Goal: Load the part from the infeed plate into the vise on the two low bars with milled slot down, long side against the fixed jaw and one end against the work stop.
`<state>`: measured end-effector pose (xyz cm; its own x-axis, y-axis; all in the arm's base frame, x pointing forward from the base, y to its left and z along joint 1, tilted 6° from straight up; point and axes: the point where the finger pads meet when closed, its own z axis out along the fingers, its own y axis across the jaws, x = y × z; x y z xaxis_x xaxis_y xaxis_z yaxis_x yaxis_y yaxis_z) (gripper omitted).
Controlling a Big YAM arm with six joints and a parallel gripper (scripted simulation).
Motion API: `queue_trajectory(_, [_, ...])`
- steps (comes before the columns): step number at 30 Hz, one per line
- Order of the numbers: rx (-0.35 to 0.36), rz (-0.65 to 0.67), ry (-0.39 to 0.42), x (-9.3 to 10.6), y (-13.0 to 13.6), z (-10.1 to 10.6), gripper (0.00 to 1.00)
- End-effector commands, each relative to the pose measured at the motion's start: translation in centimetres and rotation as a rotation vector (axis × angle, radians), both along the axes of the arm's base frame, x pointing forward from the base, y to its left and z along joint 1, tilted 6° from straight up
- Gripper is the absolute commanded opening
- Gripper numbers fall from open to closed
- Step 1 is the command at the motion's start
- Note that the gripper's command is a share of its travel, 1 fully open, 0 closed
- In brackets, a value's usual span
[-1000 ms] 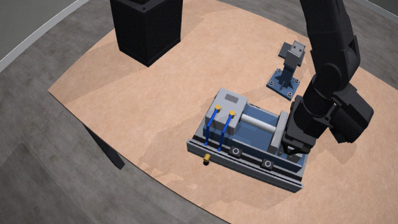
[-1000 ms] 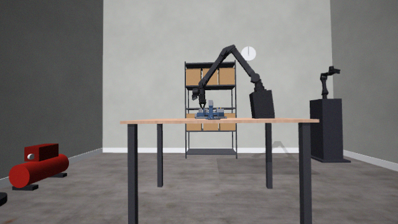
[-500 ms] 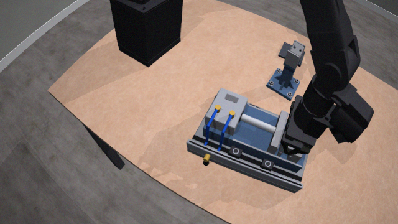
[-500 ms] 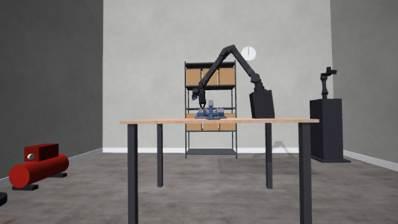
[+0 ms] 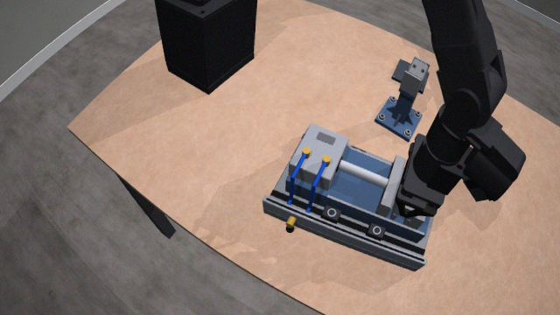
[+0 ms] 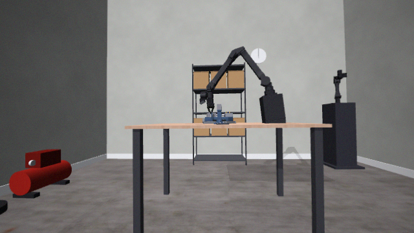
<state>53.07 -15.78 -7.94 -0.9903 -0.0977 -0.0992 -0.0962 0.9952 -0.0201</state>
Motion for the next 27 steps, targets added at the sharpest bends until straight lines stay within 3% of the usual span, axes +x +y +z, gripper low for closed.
queue_trajectory(1, [-0.014,0.000,-0.053,2.47,-0.08,1.77,0.00])
queue_trajectory(27, [-0.014,0.000,-0.051,2.22,0.00,1.68,0.00])
